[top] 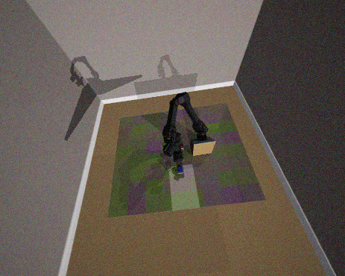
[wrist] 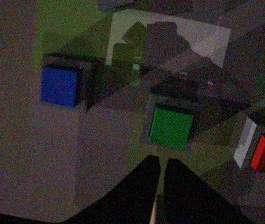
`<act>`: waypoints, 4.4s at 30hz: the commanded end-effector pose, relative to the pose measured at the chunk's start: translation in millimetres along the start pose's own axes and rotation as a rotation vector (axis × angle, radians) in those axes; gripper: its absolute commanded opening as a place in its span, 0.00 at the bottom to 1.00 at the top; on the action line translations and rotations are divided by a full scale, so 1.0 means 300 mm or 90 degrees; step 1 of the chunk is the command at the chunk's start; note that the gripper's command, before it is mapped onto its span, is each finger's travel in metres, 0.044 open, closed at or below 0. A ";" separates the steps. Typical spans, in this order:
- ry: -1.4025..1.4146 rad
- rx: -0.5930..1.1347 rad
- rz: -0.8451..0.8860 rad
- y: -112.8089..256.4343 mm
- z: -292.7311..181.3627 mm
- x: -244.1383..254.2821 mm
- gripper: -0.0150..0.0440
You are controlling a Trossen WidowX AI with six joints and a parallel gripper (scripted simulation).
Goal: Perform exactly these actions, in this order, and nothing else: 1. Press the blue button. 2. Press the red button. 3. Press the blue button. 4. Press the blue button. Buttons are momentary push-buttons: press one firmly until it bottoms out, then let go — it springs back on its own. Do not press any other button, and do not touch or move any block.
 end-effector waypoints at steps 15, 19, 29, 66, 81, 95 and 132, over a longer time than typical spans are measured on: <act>-0.019 -0.006 -0.014 -0.267 -0.057 0.288 0.29; -0.019 -0.006 -0.014 -0.268 -0.057 0.288 0.29; -0.019 -0.006 -0.015 -0.320 -0.055 0.287 0.29; -0.019 -0.007 -0.015 -0.377 -0.056 0.284 0.29; -0.019 -0.006 -0.014 -0.281 -0.057 0.288 0.29; -0.019 -0.006 -0.015 -0.358 -0.055 0.285 0.29; -0.019 -0.006 -0.014 -0.267 -0.057 0.288 0.29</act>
Point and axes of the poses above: the point midway between the two fingers, 35 mm back from their tips, its own y axis back along the fingers, its own x axis across the jaws, z = x × y, the point moved 3 cm from there along y, back along the fingers, and after that the axes turned 10 degrees about -y, right-handed, at the moved point
